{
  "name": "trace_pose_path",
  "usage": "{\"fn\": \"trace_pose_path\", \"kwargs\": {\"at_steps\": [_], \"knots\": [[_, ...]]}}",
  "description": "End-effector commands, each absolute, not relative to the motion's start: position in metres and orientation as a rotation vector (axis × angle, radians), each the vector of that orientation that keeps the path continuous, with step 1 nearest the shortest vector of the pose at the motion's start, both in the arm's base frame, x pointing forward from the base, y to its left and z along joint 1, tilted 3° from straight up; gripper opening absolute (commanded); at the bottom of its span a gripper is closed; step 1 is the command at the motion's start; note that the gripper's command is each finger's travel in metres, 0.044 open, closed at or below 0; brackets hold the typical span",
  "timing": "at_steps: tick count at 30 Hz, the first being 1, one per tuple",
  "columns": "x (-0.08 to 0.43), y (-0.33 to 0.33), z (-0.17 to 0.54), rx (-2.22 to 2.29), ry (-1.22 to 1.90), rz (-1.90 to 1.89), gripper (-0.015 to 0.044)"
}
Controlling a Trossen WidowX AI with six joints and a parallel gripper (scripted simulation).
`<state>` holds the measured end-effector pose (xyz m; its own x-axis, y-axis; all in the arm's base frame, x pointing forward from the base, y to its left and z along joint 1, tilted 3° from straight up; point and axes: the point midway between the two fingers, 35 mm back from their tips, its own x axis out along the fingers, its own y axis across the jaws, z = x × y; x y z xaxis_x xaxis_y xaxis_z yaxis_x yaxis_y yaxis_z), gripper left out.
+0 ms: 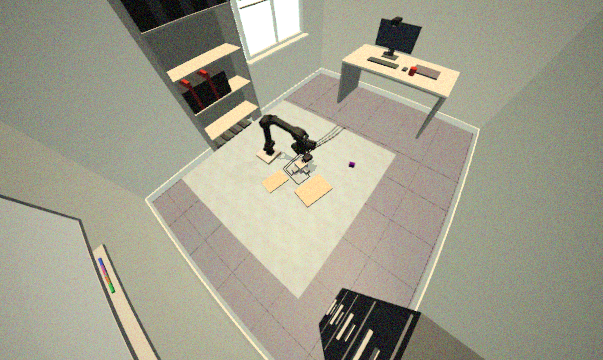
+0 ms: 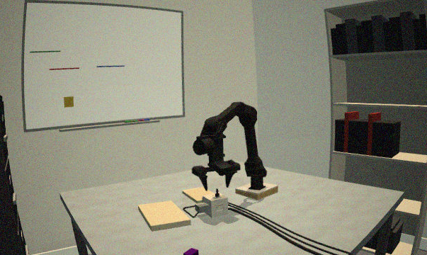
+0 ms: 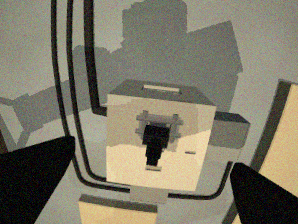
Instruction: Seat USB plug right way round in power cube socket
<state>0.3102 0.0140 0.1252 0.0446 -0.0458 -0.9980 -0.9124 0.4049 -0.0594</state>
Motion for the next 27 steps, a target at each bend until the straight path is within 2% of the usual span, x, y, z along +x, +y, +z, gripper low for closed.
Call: {"fn": "trace_pose_path", "kwargs": {"at_steps": [1,9,25,27], "knots": [[0.3088,0.0126,0.1194,-0.947,1.375,0.842,0.0440],[0.3088,0.0125,0.1188,-0.947,1.375,0.842,0.0440],[0.3097,0.0137,0.1208,-0.944,1.368,0.843,0.0020],[0.3097,0.0137,0.1208,-0.944,1.368,0.843,0.0000]]}}
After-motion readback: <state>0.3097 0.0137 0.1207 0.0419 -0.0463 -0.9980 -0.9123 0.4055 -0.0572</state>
